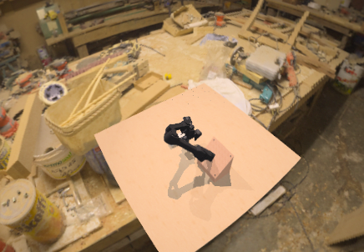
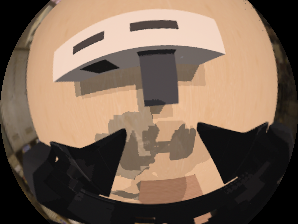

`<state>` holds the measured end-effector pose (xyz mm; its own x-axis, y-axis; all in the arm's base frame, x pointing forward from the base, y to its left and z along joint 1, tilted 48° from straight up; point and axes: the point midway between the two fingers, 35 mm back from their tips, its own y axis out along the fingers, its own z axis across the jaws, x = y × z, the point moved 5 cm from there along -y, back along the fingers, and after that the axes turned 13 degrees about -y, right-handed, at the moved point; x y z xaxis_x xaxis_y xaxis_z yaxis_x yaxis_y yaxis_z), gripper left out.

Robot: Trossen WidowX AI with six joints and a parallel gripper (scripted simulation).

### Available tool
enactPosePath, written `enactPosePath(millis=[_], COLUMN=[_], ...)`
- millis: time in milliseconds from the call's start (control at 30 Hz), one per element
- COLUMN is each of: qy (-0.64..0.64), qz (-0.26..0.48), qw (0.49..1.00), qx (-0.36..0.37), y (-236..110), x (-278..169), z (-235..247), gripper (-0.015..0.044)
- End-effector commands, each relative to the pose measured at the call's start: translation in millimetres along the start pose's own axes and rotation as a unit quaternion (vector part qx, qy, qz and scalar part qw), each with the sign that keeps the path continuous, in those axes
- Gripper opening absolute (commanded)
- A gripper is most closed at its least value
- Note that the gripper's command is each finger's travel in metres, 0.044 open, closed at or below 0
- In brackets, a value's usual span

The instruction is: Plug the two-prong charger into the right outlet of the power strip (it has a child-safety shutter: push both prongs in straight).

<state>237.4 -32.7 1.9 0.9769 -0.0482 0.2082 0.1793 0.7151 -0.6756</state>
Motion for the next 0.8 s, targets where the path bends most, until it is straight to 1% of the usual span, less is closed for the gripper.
enactPosePath(millis=[0, 100, 167, 767], qy=[0.005, 0.002, -0.001, -0.001], qz=[-0.100, -0.198, -0.236, -0.241], qw=[0.995, 0.979, 0.970, 0.969], qx=[-0.022, -0.046, -0.056, -0.057], y=[-26, -50, -59, -60], x=[0, -5, -8, -8], z=[-1, 0, 1, 2], gripper=[0.0440, 0.0440, 0.0440, 0.0440])
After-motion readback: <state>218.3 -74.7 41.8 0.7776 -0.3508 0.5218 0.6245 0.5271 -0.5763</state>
